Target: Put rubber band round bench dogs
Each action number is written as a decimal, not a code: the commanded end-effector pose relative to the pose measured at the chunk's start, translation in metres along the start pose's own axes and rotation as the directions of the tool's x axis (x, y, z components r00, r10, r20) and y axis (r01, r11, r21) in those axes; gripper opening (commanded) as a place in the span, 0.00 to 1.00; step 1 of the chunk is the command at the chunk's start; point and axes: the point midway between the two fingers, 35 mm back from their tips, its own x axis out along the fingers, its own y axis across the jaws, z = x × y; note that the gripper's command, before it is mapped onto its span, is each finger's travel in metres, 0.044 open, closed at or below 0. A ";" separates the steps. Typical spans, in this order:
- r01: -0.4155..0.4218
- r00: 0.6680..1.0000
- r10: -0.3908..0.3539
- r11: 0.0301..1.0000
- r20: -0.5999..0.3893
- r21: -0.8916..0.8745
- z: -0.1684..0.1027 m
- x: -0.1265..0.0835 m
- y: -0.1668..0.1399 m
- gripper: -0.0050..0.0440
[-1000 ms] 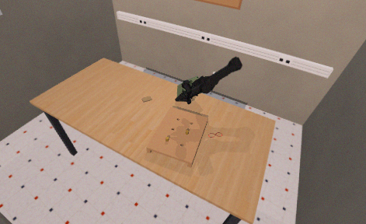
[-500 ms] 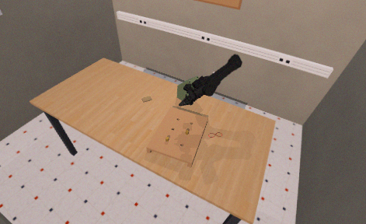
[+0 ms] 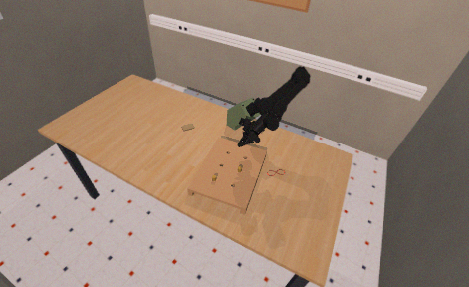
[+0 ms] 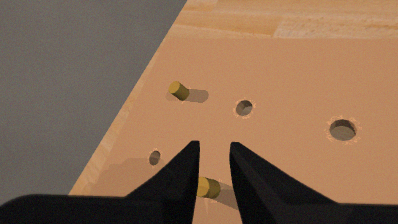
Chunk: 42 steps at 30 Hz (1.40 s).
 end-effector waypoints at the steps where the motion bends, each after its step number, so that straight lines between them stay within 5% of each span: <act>1: 0.033 0.995 -0.042 0.993 -0.087 -0.112 -0.023 0.001 0.010 0.27; 18: 0.031 0.910 -0.227 0.872 -0.347 -0.489 -0.097 -0.010 0.017 0.27; 29: -0.098 0.783 -0.371 0.718 -0.498 -0.689 -0.151 -0.030 0.016 0.27; 31: -0.098 0.783 -0.371 0.718 -0.498 -0.689 -0.151 -0.030 0.016 0.27; 42: -0.300 0.616 -0.508 0.555 -0.602 -0.776 -0.201 -0.058 0.011 0.27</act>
